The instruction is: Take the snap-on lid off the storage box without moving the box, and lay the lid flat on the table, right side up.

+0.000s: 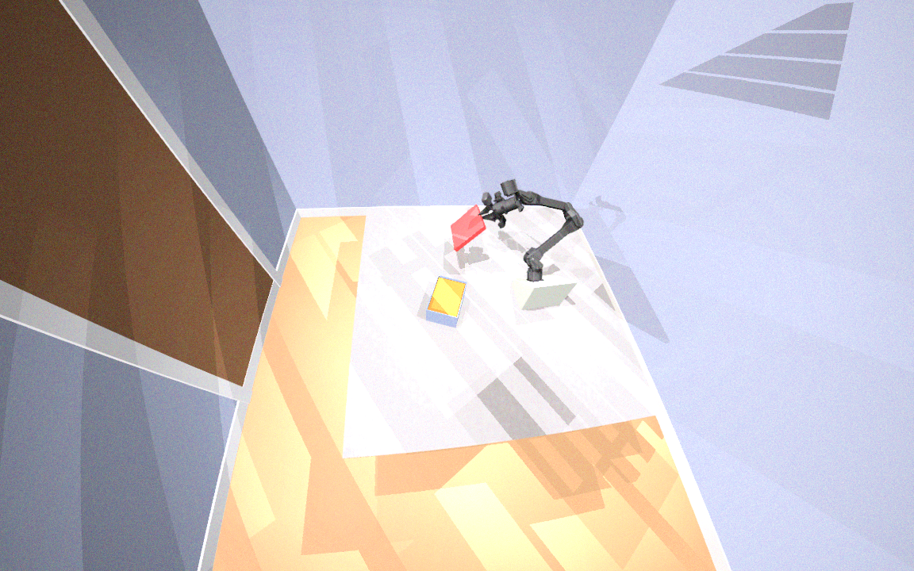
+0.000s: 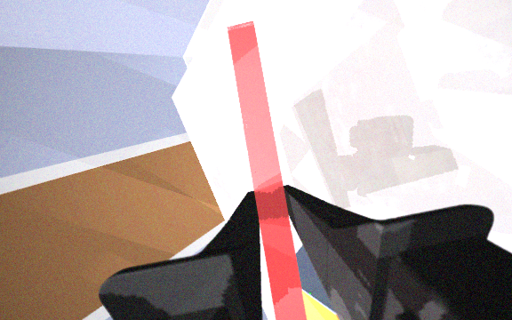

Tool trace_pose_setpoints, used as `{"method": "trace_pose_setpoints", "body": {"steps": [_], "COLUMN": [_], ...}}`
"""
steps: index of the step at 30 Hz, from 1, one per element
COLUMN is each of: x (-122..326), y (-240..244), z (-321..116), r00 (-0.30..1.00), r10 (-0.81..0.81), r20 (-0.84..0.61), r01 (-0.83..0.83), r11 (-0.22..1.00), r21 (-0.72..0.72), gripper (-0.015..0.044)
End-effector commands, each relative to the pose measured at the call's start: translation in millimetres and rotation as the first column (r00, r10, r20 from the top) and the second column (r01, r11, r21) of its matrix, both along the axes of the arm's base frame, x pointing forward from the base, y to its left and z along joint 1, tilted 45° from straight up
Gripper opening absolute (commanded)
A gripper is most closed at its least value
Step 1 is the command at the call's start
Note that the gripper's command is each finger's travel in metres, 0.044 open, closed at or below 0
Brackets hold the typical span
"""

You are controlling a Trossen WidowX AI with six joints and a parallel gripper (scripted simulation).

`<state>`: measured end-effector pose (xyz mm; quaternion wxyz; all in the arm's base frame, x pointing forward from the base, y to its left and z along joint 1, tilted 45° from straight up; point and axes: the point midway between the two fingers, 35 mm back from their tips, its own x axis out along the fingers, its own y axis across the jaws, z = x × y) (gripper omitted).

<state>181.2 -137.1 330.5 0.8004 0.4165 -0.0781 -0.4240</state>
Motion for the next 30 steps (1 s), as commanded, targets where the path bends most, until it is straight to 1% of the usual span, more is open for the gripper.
{"method": "trace_pose_setpoints", "body": {"steps": [1,30], "x": [0.4,-0.9], "y": [-0.9,-18.0], "z": [-2.9,-21.0], "r00": [1.0,1.0], "r10": [0.011,0.011], "r20": [0.007,0.009], "r01": [-0.011,-0.011], "r11": [1.0,1.0], "r21": [-0.004,-0.008], "gripper": [0.0,0.0]}}
